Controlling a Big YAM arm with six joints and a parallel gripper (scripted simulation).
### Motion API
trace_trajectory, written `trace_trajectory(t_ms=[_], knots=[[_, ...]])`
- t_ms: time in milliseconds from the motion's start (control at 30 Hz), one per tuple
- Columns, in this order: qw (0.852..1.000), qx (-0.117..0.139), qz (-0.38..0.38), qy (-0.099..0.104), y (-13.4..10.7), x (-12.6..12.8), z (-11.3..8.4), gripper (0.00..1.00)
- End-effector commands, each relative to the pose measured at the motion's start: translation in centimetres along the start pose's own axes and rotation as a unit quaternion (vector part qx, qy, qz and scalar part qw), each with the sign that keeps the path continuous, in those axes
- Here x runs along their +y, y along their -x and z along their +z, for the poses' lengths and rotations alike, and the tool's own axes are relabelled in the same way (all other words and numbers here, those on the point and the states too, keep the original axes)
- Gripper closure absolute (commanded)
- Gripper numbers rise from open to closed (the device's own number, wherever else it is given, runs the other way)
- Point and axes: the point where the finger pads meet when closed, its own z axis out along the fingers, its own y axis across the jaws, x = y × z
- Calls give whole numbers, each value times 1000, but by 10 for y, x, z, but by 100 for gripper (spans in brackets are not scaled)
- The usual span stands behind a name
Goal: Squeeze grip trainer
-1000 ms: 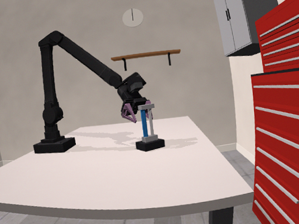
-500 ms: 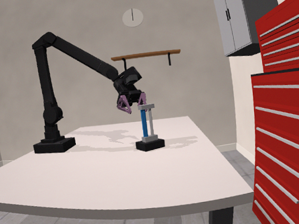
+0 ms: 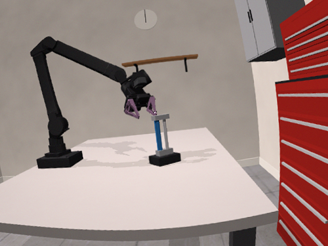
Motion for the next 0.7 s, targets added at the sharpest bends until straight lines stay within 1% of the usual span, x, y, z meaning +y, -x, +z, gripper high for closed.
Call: trace_trajectory(t_ms=[0,133,267,667], knots=[[999,-17,32,24,29,20,-22,24],[999,-16,33,24,29,20,-25,24],[999,-15,33,19,29,18,-22,24],[999,-16,34,20,29,19,-21,24]])
